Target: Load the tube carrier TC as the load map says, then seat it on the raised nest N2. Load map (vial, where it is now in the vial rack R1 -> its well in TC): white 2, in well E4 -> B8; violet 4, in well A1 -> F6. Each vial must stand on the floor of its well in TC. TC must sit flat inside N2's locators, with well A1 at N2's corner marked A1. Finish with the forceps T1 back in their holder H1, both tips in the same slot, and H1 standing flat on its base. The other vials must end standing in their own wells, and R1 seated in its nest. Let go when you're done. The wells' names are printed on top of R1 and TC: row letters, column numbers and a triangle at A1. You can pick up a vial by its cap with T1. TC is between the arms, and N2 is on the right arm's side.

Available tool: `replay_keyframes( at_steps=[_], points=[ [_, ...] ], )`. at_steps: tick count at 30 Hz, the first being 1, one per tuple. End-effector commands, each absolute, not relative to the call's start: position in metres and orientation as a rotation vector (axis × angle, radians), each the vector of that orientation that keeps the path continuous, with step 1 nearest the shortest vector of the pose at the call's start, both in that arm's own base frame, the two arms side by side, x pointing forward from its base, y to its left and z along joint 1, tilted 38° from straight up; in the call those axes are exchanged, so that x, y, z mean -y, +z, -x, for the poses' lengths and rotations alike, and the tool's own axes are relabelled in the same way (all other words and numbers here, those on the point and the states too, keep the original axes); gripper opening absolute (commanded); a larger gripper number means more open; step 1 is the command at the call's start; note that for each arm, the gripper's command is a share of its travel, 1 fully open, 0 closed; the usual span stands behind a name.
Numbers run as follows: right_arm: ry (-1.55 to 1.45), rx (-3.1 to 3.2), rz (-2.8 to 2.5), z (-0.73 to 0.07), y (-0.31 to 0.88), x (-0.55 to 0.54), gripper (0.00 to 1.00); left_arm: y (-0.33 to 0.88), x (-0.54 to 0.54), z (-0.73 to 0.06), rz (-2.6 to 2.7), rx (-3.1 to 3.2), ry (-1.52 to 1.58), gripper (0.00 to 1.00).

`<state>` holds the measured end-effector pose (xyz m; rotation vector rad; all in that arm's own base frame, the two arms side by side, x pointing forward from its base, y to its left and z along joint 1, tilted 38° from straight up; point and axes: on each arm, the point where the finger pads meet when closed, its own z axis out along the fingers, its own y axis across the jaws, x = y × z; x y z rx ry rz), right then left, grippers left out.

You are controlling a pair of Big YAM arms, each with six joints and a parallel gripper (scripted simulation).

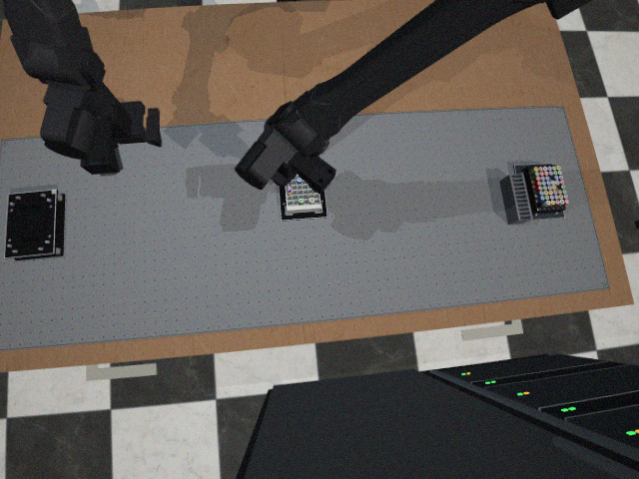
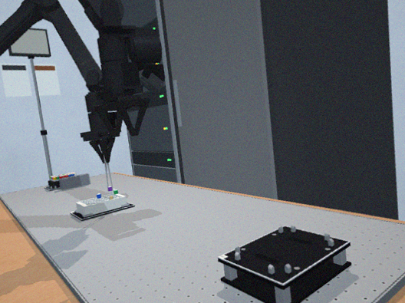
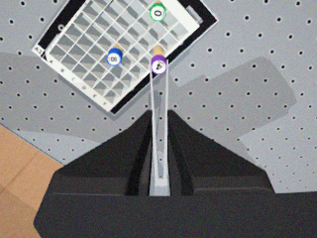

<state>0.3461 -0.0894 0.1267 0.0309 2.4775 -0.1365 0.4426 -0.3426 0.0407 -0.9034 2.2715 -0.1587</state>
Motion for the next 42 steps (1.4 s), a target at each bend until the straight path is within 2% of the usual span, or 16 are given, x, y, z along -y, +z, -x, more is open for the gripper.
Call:
replay_keyframes(
  at_steps=[1,42],
  points=[
    [-0.142,-2.460,-0.034,-0.3506,0.1359,0.0910,1.00,0.0307,0.3341,-0.4507,0.918,-2.269,-0.148,0.09],
    [-0.142,-2.460,-0.034,-0.3506,0.1359,0.0910,1.00,0.0259,0.3342,-0.4550,0.919,-2.267,-0.152,0.09]
  ],
)
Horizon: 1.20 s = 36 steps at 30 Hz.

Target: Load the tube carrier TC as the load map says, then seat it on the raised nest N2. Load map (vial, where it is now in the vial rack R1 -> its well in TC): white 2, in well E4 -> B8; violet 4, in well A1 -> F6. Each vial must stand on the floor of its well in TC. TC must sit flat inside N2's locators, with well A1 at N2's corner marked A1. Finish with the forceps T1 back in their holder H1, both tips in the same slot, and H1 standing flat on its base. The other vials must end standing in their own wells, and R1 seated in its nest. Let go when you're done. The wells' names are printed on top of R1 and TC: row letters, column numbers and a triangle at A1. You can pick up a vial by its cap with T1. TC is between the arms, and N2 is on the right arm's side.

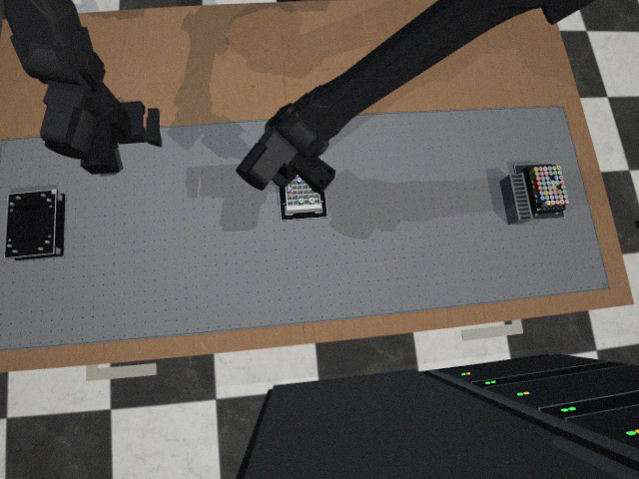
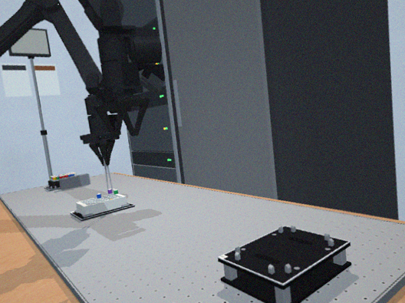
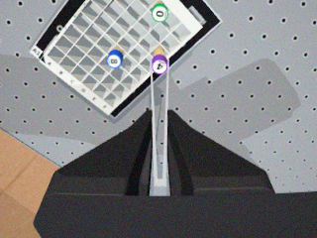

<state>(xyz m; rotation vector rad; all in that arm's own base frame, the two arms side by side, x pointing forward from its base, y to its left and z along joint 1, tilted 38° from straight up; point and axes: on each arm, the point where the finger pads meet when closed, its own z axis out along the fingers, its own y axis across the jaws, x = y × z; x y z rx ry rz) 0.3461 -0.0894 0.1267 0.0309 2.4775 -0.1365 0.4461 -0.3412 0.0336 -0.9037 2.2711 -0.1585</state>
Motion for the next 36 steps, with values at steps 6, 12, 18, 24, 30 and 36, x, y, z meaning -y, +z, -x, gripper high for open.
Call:
replay_keyframes(
  at_steps=[6,12,18,24,30,36],
  points=[
    [-0.142,-2.460,-0.034,-0.3506,0.1359,0.0910,1.00,0.0253,0.3344,-0.4561,0.919,-2.266,-0.154,0.09],
    [-0.142,-2.460,-0.034,-0.3506,0.1359,0.0910,1.00,0.0248,0.3346,-0.4571,0.919,-2.266,-0.155,0.09],
    [-0.142,-2.460,-0.034,-0.3506,0.1359,0.0910,1.00,0.0245,0.3348,-0.4579,0.921,-2.264,-0.157,0.09],
    [-0.142,-2.460,-0.034,-0.3506,0.1359,0.0910,1.00,0.0243,0.3353,-0.4592,0.920,-2.264,-0.158,0.09],
    [-0.142,-2.460,-0.034,-0.3506,0.1359,0.0910,1.00,0.0241,0.3359,-0.4605,0.920,-2.263,-0.161,0.09],
    [-0.142,-2.460,-0.034,-0.3506,0.1359,0.0910,1.00,0.0241,0.3364,-0.4616,0.921,-2.261,-0.163,0.09]
  ],
)
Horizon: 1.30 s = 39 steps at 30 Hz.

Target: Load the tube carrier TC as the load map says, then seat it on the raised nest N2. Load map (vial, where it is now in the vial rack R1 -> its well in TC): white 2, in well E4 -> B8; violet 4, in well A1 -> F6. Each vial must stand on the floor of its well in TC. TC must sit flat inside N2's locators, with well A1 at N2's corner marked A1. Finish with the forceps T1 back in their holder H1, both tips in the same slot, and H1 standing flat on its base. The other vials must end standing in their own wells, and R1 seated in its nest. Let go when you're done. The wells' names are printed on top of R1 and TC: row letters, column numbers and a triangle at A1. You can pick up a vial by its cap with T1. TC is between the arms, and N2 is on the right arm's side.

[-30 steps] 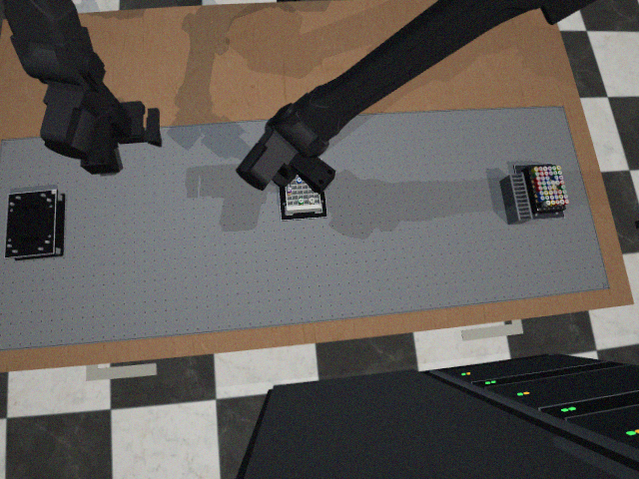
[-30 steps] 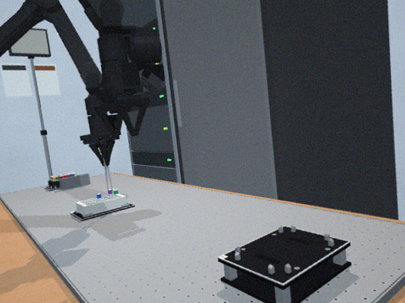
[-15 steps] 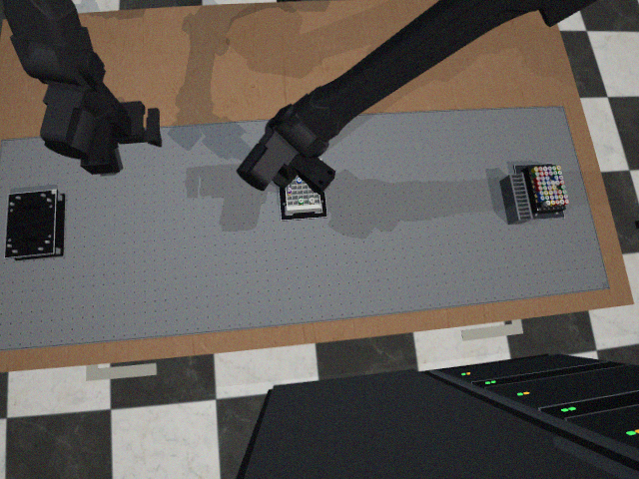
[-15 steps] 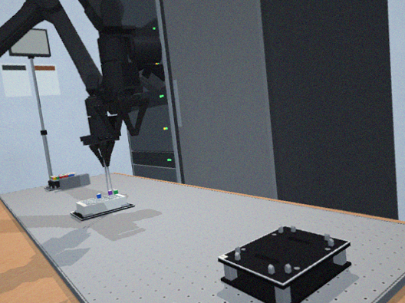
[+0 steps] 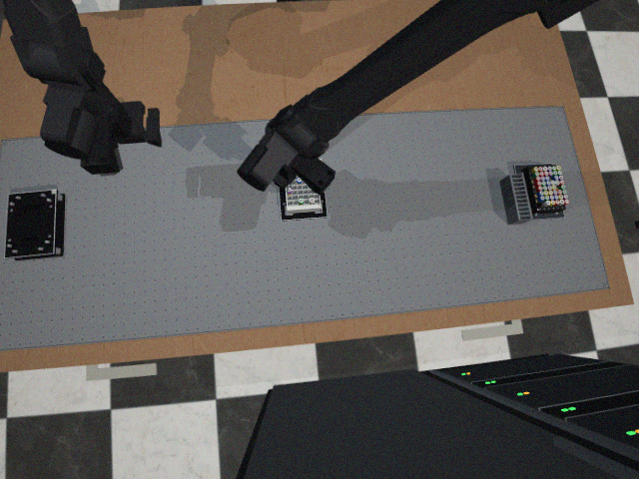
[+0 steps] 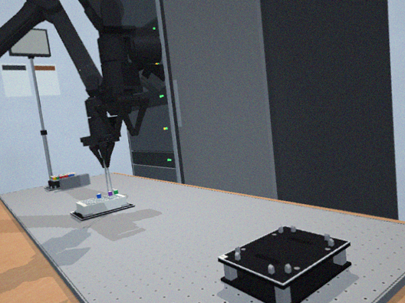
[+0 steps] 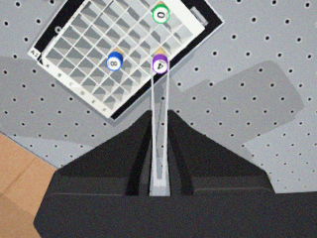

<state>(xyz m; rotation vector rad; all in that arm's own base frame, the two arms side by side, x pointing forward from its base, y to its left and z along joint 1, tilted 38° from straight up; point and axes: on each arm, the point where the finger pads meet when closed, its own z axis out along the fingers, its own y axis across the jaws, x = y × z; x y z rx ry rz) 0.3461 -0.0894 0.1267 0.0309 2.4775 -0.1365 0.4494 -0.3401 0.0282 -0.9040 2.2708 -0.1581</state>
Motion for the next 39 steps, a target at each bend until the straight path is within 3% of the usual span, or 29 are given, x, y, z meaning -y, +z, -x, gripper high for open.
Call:
replay_keyframes(
  at_steps=[1,39],
  points=[
    [-0.142,-2.460,-0.034,-0.351,0.136,0.091,1.00,0.024,0.337,-0.462,0.921,-2.261,-0.163,0.09],
    [-0.142,-2.460,-0.034,-0.351,0.136,0.091,1.00,0.042,0.338,-0.463,0.936,-2.246,-0.185,0.09]
  ],
)
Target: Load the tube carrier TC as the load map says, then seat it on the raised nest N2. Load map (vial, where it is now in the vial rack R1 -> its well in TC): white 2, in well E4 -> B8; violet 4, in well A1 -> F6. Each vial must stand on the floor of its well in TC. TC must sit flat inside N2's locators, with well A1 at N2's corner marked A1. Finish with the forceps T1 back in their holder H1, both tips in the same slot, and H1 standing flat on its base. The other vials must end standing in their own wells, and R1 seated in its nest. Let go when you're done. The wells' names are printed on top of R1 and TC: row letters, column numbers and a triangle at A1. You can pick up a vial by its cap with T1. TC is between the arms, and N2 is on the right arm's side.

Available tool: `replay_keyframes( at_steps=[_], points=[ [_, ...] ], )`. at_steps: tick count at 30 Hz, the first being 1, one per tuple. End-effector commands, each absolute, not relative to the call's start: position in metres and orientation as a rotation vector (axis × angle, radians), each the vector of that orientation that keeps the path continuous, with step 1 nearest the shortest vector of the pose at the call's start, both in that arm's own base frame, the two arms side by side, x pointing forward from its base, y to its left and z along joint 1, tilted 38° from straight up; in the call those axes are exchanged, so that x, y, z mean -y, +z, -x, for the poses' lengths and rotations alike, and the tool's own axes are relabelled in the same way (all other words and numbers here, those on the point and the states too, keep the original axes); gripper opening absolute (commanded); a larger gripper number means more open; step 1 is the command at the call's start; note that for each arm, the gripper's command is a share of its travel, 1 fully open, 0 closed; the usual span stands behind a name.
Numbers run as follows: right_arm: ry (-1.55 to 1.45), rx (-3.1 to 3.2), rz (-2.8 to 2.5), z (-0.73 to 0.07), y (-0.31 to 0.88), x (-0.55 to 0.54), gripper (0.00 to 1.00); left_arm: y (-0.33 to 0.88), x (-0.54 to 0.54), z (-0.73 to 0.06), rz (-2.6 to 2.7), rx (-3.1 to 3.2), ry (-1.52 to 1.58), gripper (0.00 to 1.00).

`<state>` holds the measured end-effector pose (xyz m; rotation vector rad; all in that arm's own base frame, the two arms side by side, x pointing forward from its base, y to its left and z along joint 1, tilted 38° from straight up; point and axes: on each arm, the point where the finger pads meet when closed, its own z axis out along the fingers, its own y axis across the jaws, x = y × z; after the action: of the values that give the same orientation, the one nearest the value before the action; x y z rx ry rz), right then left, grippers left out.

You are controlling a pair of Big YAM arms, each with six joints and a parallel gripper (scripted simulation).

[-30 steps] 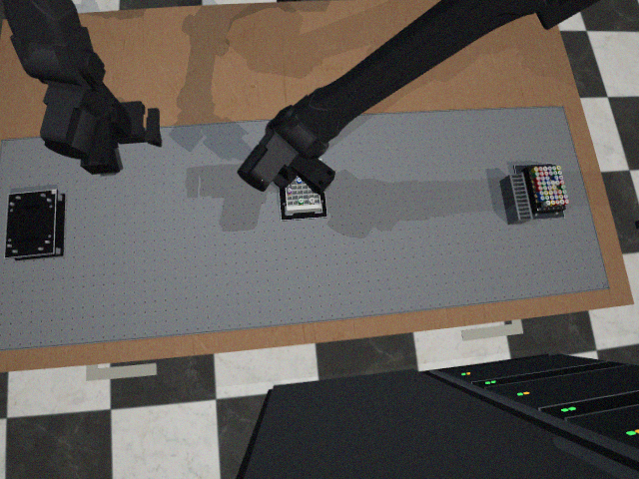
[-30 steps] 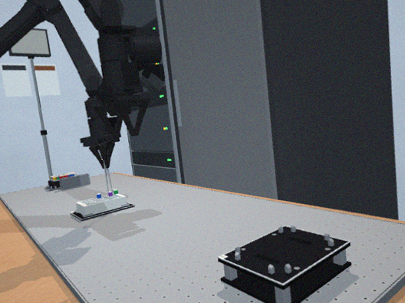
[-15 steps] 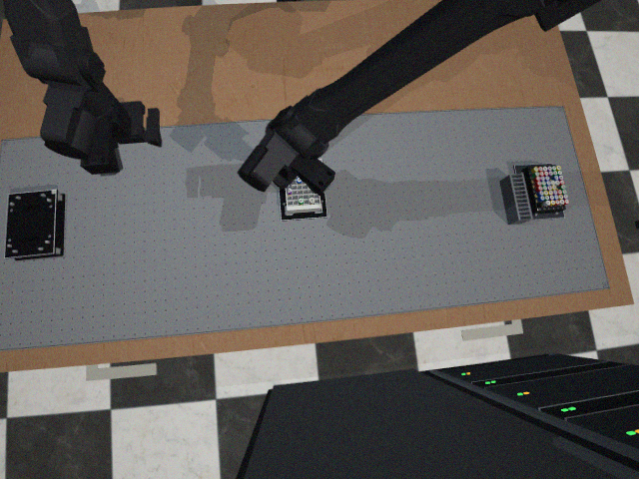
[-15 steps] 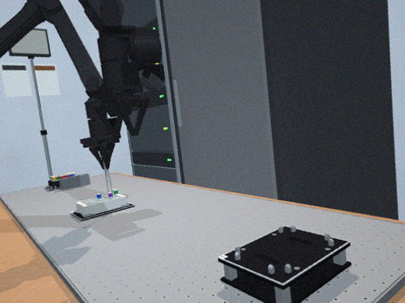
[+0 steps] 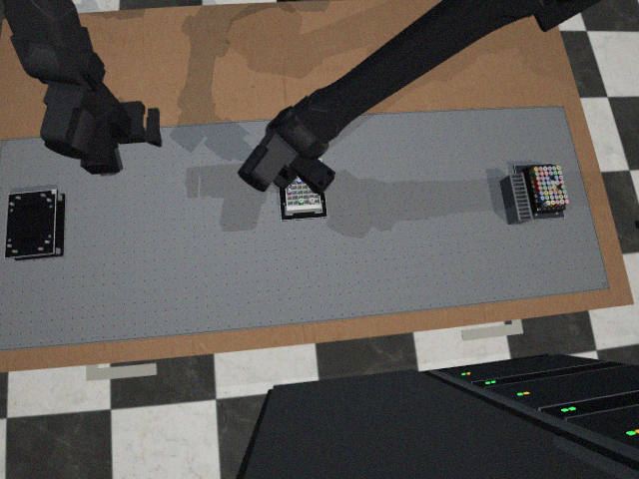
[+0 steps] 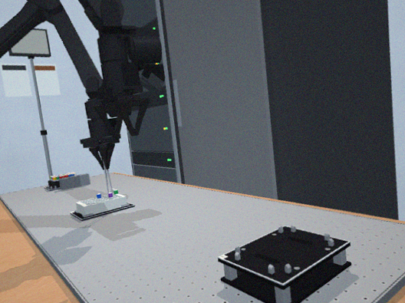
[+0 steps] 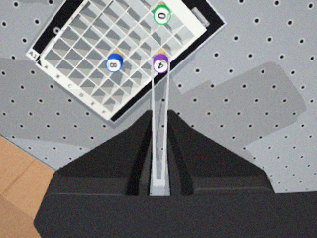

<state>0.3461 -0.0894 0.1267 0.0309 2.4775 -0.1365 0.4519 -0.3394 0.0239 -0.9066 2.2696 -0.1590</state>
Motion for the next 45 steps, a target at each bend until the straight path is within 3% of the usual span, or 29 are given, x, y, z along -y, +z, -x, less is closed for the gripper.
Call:
replay_keyframes(
  at_steps=[1,45],
  points=[
    [-0.142,-2.460,-0.034,-0.351,0.136,0.091,1.00,0.042,0.338,-0.463,0.936,-2.246,-0.185,0.09],
    [-0.142,-2.460,-0.034,-0.351,0.136,0.091,1.00,0.056,0.357,-0.444,0.901,-2.261,-0.201,0.11]
  ],
)
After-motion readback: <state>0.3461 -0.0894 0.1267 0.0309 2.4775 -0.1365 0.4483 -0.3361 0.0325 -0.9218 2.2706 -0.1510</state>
